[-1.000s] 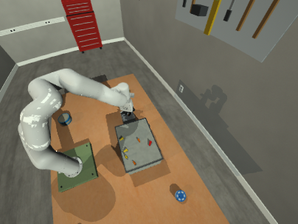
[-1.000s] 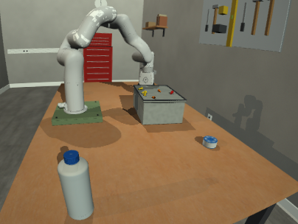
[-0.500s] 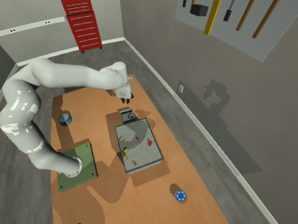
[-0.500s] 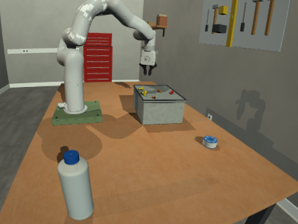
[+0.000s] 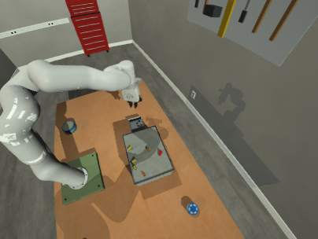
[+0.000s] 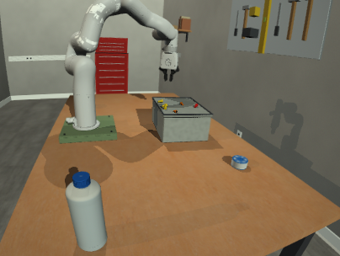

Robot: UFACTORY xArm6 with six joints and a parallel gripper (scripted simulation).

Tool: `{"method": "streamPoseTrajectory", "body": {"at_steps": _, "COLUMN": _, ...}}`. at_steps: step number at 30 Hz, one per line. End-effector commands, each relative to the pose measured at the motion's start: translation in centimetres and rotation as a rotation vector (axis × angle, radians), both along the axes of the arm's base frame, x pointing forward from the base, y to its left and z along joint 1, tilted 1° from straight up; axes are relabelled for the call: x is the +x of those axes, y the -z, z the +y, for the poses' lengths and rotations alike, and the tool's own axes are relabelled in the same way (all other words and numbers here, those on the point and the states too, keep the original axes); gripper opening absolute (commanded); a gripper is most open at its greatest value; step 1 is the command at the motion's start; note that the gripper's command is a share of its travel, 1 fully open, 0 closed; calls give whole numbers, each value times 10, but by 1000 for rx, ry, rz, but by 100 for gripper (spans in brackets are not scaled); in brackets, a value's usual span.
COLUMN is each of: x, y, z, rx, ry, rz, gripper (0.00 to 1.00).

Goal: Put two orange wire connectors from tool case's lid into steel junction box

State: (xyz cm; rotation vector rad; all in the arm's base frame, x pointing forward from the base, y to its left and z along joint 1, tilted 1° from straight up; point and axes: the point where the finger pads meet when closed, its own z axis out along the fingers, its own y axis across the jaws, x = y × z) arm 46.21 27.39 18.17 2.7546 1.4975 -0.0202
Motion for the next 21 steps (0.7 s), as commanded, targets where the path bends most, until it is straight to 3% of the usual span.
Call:
{"method": "streamPoseTrajectory", "body": {"at_steps": 1, "x": 1, "y": -3, "z": 1, "rx": 3, "ry": 0, "rz": -5, "gripper": 27}}
{"method": "streamPoseTrajectory", "body": {"at_steps": 11, "x": 5, "y": -3, "z": -11, "rx": 3, "ry": -28, "rz": -5, "gripper": 27}}
{"method": "streamPoseTrajectory", "body": {"at_steps": 21, "x": 20, "y": -1, "z": -123, "rx": 5, "ry": -287, "rz": -2, "gripper": 27}}
